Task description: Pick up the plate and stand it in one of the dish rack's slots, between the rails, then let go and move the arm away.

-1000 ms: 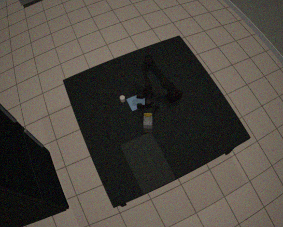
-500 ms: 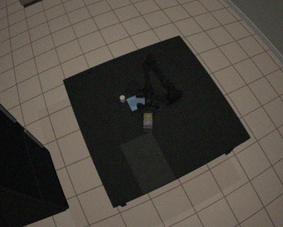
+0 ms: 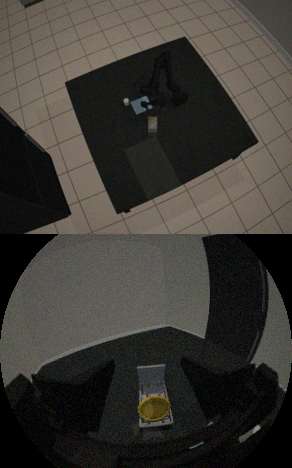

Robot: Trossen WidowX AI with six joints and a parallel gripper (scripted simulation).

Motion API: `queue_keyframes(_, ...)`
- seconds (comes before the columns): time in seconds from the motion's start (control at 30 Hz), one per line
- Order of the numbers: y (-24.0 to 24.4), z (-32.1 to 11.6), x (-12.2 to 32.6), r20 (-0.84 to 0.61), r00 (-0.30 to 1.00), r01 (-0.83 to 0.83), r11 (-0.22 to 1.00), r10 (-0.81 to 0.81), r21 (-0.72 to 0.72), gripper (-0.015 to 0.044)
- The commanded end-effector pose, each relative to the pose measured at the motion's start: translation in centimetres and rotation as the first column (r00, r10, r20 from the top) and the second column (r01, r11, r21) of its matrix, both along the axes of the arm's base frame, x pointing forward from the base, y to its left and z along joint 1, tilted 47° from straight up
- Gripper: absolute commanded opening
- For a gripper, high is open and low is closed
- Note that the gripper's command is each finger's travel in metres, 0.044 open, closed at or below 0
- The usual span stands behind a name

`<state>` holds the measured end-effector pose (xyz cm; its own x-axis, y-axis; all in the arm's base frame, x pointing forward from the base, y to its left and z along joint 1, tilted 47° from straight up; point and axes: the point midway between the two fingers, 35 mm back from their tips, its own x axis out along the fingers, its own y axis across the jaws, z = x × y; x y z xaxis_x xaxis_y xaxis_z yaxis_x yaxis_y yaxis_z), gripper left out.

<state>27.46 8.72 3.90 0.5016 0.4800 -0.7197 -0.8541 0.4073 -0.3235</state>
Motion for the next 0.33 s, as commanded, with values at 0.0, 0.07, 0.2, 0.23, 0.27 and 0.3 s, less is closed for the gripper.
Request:
queue_keyframes(0.0, 0.41, 0.29, 0.23, -0.062, 0.997, 0.055, 0.998, -0.056, -0.008, 0.04)
queue_keyframes(0.07, 0.55, 0.18, 0.07, -0.113, 0.989, 0.095, 0.995, -0.097, -0.02, 0.04)
queue_keyframes(0.2, 0.79, 0.06, -0.36, -0.207, 0.96, 0.178, 0.982, -0.186, -0.059, 0.04)
queue_keyframes(0.23, 0.83, 0.05, -0.49, -0.228, 0.951, 0.199, 0.977, -0.21, -0.072, 0.04)
queue_keyframes(0.27, 0.88, 0.06, -0.63, -0.248, 0.94, 0.219, 0.972, -0.233, -0.085, 0.04)
queue_keyframes(0.3, 0.91, 0.07, -0.77, -0.267, 0.929, 0.239, 0.966, -0.257, -0.1, 0.04)
